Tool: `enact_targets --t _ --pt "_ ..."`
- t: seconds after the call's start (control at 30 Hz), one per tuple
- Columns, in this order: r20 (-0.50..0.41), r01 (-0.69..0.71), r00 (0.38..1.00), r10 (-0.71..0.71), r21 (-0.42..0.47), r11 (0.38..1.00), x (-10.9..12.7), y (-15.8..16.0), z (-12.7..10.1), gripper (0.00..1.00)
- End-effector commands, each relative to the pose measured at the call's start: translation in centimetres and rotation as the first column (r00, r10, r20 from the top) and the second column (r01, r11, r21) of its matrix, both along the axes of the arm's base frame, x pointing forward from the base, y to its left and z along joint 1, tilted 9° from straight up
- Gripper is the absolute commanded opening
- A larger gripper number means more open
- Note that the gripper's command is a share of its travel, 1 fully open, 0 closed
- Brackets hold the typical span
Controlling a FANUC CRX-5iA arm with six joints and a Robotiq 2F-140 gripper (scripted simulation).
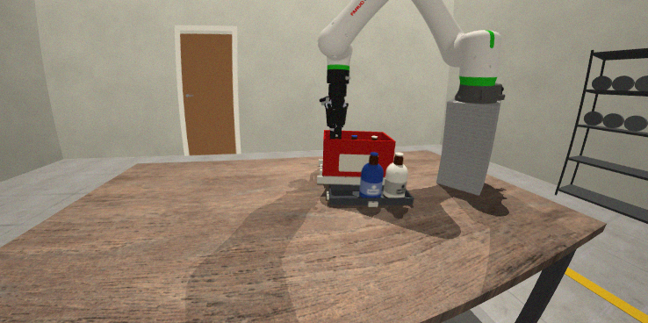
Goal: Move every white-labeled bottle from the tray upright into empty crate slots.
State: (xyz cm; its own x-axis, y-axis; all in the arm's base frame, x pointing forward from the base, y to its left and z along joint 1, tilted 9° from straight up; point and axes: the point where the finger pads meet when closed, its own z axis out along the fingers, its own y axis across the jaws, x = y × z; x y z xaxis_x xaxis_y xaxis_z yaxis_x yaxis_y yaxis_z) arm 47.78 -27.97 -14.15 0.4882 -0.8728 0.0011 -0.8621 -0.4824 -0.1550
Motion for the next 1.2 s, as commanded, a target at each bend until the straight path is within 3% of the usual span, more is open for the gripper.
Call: enact_targets --t 0.0,0.03,1.17 --pt "0.001 0.0 1.0 0.0 -0.001 1.0 0.06 -0.06 0.09 0.1" --pt "0.001 0.0 1.0 0.0 -0.001 1.0 0.06 -0.06 0.09 0.44" --pt "0.001 0.0 1.0 0.0 -0.001 1.0 0.06 -0.06 0.09 0.44"
